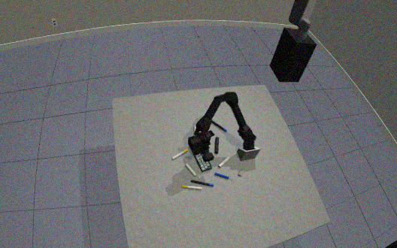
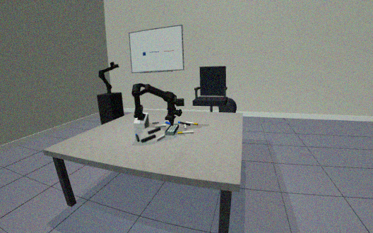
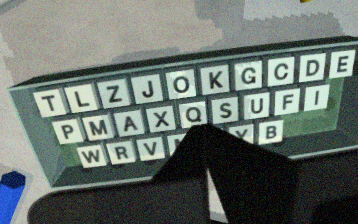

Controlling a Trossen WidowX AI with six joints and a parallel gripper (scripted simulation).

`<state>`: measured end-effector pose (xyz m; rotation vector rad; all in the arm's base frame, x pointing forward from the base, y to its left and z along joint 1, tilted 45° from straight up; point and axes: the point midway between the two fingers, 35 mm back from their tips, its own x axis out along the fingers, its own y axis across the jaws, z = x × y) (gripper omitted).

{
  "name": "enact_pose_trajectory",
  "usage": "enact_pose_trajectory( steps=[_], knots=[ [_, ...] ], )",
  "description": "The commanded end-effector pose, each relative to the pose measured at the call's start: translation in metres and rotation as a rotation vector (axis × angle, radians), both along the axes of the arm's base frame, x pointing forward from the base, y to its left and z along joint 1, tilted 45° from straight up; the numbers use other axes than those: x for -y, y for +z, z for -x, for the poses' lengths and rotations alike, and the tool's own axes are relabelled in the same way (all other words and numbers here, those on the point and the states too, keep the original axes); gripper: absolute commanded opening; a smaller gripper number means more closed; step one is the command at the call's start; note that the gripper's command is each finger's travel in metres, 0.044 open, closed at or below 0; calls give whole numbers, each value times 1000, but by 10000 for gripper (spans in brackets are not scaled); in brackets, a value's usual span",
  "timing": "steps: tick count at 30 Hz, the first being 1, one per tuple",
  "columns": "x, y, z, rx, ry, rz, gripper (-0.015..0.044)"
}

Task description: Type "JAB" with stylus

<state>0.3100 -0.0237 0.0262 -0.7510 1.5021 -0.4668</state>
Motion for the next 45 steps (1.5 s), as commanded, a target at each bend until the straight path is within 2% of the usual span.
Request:
enact_pose_trajectory(
  steps=[1, 6, 12, 25, 31, 45],
  knots=[
    [3, 2, 0, -2, 0, 6, 0],
    [5, 4, -1, -2, 0, 6, 0],
    [50, 50, -12, -1, 0, 9, 0],
    [50, 50, -12, -1, 0, 9, 0],
    [36, 33, 23, -3, 0, 8, 0],
    [28, 25, 25, -3, 1, 5, 0]
  ],
)
